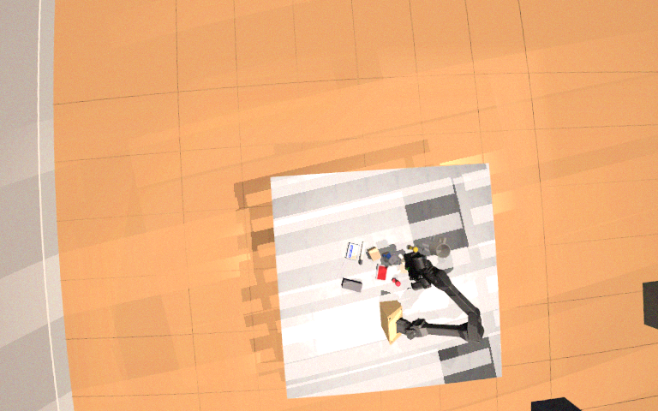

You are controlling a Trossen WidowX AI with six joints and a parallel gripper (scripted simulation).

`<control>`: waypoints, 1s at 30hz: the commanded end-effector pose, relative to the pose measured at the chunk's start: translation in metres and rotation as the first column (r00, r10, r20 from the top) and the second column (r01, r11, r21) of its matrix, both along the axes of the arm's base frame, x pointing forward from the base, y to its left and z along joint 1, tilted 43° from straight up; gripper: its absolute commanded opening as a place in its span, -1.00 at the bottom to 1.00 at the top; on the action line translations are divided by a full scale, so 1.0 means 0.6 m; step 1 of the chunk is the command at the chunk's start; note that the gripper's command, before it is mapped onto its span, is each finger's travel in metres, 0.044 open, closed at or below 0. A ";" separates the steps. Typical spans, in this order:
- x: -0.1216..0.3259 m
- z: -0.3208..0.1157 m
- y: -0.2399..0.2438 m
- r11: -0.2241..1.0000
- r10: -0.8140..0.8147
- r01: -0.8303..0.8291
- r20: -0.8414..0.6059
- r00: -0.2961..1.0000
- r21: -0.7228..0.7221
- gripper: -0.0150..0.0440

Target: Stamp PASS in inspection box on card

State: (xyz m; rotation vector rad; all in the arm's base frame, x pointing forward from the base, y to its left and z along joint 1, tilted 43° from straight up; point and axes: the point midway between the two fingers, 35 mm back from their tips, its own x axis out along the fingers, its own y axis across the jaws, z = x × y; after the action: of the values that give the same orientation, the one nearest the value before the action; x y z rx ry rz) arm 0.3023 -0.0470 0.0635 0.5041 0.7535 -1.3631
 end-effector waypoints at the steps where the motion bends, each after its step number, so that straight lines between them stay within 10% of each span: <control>1: 0.003 0.012 0.010 1.000 -0.001 0.001 0.015 1.000 0.007 -0.49; 30: -0.019 -0.153 0.214 0.999 0.000 -0.001 0.015 1.000 0.037 -0.49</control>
State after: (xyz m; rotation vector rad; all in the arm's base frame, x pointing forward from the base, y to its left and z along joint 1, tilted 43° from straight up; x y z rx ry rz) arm 0.2950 0.0647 -0.0155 0.5294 0.7715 -1.3479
